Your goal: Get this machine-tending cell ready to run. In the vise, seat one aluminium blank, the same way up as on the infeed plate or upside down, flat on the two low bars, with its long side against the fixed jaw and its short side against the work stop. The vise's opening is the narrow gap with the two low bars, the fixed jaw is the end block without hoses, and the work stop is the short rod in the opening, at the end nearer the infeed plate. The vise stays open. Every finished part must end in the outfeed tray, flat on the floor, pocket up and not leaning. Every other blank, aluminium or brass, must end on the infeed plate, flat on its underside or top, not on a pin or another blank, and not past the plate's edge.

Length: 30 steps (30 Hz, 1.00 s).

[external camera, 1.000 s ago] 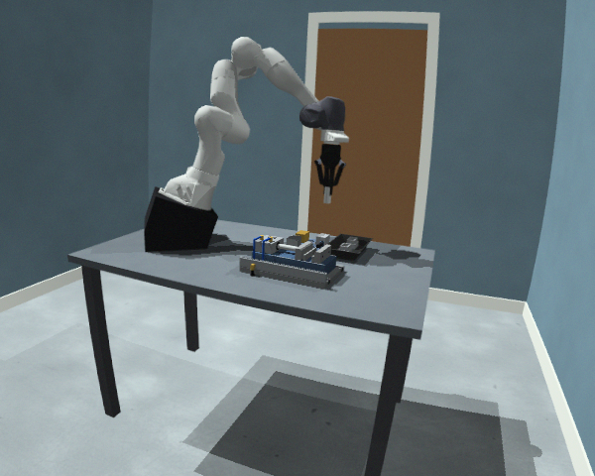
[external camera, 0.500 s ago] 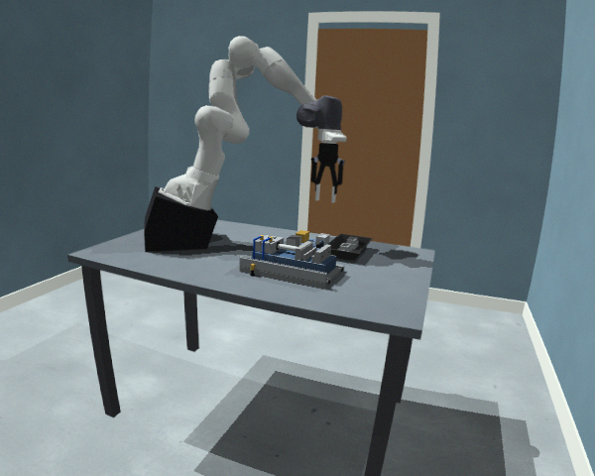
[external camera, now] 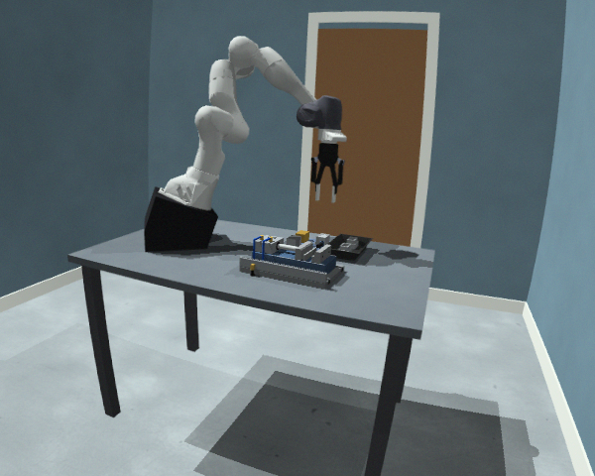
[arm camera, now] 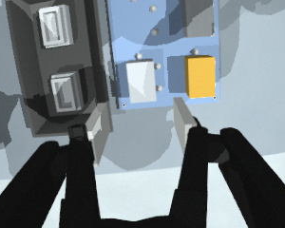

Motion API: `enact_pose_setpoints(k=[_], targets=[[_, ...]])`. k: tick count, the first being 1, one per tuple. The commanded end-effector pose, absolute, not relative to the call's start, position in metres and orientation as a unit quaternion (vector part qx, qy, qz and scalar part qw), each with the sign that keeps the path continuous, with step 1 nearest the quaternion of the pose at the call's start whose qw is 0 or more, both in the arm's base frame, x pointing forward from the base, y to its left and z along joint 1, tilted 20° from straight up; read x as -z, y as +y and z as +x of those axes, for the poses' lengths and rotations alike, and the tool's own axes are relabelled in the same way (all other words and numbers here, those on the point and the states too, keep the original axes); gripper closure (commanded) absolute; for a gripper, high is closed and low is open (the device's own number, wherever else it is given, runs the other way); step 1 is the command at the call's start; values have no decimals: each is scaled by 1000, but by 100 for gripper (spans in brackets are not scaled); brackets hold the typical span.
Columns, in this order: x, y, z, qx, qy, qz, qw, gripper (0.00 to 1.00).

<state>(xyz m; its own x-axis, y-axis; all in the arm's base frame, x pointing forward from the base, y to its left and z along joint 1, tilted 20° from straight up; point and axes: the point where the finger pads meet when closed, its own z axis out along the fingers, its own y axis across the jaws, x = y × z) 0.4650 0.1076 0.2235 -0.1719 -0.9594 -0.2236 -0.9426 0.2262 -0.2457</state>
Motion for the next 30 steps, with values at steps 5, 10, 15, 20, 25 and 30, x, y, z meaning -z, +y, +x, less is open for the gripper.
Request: enact_pose_setpoints(k=[5,10,15,20,25,30], targets=[[-223,107,465,26,763,-624,167,60],[-221,108,466,26,763,-624,167,60],[-215,109,468,26,763,-624,167,60],[-204,111,471,26,763,-624,167,60],[-187,114,476,26,763,-624,167,60],[-167,118,483,26,763,-624,167,60]])
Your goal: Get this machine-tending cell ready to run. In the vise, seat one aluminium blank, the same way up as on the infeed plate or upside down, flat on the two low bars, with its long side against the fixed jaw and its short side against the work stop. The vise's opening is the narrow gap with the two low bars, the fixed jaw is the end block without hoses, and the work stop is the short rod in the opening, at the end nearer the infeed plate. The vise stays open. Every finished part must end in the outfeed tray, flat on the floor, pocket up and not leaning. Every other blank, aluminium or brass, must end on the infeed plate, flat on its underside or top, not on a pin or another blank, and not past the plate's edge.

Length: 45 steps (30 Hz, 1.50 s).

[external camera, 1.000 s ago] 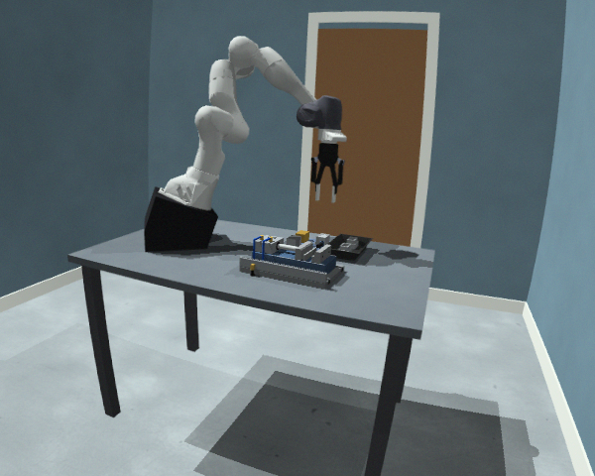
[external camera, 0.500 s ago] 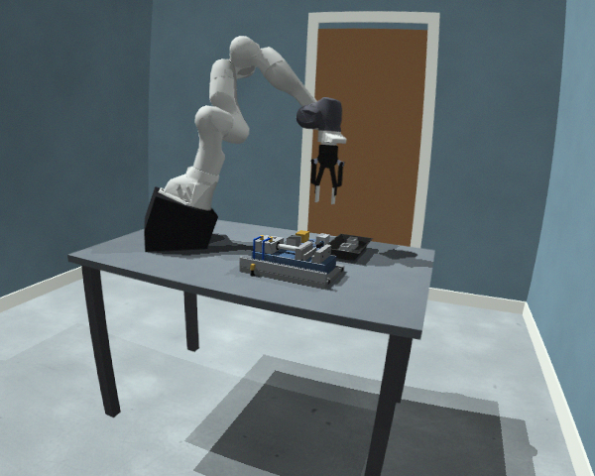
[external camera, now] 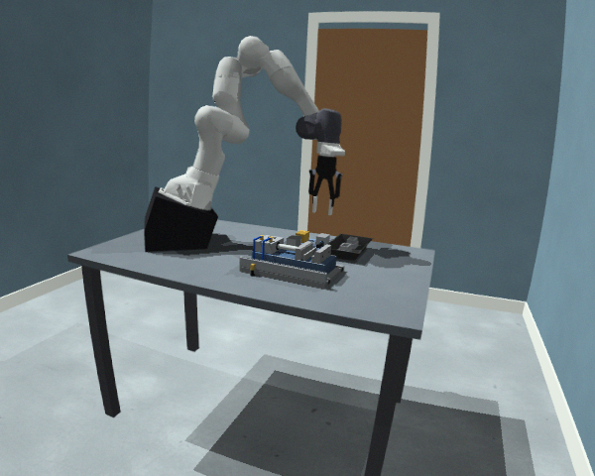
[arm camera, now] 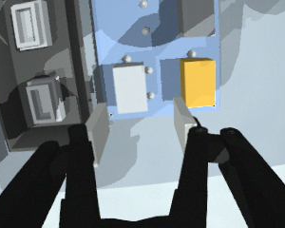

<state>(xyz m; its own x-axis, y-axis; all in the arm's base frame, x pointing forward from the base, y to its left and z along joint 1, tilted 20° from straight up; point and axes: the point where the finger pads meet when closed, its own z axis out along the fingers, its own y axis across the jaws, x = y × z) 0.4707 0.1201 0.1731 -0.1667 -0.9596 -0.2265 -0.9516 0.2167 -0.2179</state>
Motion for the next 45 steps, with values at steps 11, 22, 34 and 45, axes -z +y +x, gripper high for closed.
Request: enact_pose_setpoints(k=[11,22,34,45], targets=[[-132,124,493,26,763,-624,167,60],[-109,128,500,26,763,-624,167,60],[-98,130,504,26,763,-624,167,60],[-97,130,504,26,763,-624,167,60]])
